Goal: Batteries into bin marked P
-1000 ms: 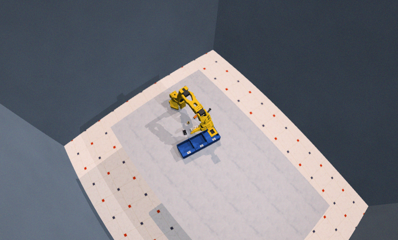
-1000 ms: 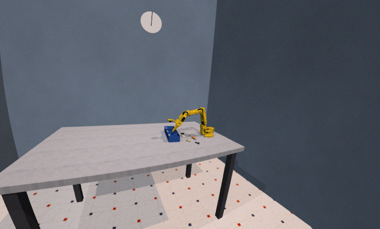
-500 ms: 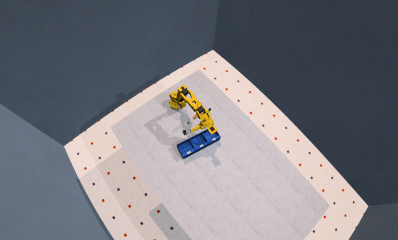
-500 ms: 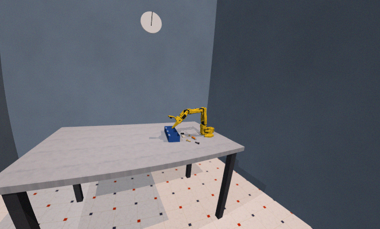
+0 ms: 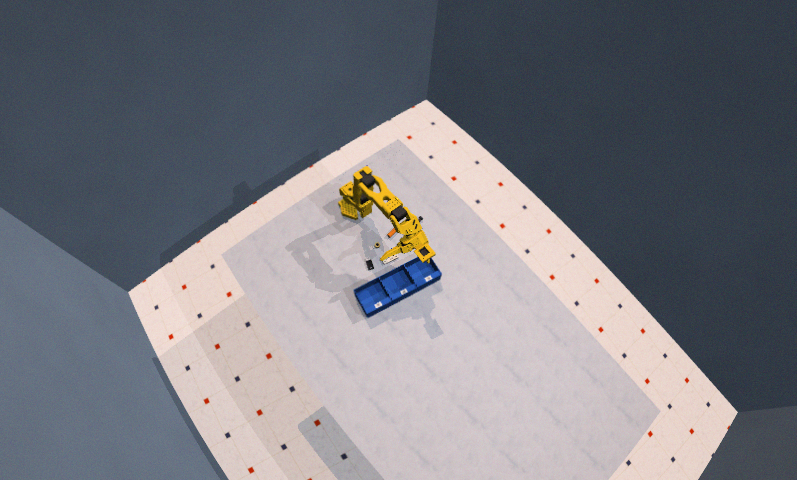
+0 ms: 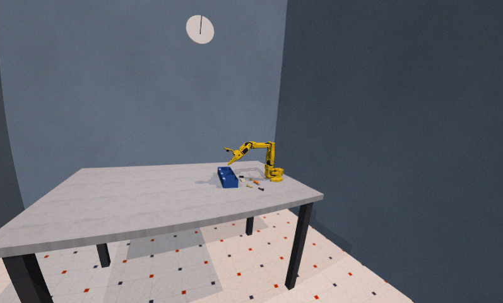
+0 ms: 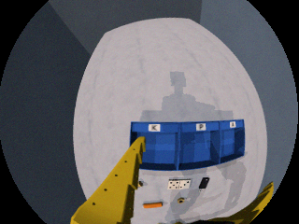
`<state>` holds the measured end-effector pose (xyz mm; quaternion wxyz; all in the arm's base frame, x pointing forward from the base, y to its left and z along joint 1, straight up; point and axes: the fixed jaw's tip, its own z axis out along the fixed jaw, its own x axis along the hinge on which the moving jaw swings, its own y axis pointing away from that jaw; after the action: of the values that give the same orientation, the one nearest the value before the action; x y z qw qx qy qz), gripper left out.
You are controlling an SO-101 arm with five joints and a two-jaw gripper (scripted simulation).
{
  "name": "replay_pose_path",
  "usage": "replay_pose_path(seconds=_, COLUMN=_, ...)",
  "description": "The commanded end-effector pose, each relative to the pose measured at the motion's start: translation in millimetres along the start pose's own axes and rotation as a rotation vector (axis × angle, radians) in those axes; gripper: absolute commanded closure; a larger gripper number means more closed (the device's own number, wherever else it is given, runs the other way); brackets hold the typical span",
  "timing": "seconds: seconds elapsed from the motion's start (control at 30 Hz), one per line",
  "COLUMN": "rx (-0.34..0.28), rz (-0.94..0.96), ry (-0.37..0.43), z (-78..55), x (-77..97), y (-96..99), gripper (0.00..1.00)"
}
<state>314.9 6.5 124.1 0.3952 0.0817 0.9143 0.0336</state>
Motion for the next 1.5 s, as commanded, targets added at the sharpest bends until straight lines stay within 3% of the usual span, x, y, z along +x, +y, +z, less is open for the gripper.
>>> replay_pose_path(seconds=0.0, rx=-0.023, rz=0.004, ry=-0.097, z=-14.6, x=-21.2, y=5.9, gripper=0.00)
replay_pose_path(seconds=0.6, rx=-0.027, rz=-0.164, ry=-0.019, z=-16.9, x=-2.2, y=10.6, gripper=0.07)
replay_pose_path(seconds=1.0, rx=-0.078, rz=-0.572, ry=0.165, z=-27.4, x=44.2, y=17.9, gripper=0.25)
replay_pose_path(seconds=1.07, rx=-0.078, rz=-0.572, ry=0.165, z=-27.4, x=44.2, y=17.9, gripper=0.25)
replay_pose_path(seconds=1.47, rx=-0.238, rz=-1.107, ry=0.383, z=-50.2, x=102.8, y=18.0, gripper=0.48)
